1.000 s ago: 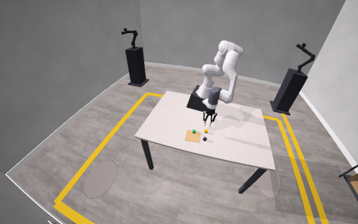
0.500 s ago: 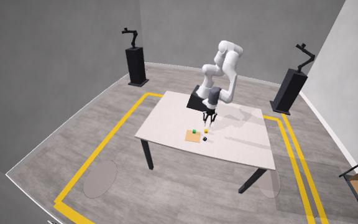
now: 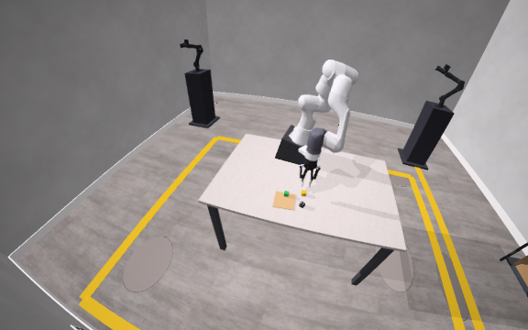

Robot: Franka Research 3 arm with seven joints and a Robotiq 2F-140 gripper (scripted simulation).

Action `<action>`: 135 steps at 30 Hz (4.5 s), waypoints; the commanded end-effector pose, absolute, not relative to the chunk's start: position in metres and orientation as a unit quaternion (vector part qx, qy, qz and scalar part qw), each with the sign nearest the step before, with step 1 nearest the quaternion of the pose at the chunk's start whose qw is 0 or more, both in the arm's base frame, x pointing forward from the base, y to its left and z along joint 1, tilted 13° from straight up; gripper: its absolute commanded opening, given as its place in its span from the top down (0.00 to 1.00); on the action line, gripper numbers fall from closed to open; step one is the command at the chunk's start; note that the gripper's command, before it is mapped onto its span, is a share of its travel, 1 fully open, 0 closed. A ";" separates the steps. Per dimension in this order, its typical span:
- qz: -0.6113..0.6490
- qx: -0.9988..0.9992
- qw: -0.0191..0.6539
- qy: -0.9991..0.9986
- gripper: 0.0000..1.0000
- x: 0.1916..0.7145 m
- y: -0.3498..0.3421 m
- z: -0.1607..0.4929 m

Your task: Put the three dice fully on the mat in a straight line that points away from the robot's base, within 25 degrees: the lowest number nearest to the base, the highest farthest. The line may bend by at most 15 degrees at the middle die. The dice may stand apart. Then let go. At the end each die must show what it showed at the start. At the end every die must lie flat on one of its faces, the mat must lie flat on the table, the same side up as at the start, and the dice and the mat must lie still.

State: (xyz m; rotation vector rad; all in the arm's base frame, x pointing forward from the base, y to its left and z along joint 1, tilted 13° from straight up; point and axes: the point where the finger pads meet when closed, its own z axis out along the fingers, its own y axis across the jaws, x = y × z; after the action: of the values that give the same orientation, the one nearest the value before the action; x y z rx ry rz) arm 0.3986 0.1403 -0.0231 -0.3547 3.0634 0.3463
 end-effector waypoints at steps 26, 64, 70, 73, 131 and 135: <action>0.111 -0.117 0.021 0.987 0.72 0.400 0.146 -0.053; 0.111 -0.117 0.021 0.987 0.72 0.400 0.151 -0.073; 0.111 -0.117 0.021 0.987 0.72 0.400 0.151 -0.073; 0.111 -0.117 0.021 0.987 0.72 0.400 0.151 -0.073; 0.111 -0.117 0.021 0.987 0.72 0.401 0.151 -0.073; 0.111 -0.117 0.021 0.987 0.72 0.401 0.151 -0.073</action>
State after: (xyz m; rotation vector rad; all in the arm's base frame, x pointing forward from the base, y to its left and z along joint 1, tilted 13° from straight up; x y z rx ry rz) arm 0.3999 0.1512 -0.0729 -0.3604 3.0609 0.3464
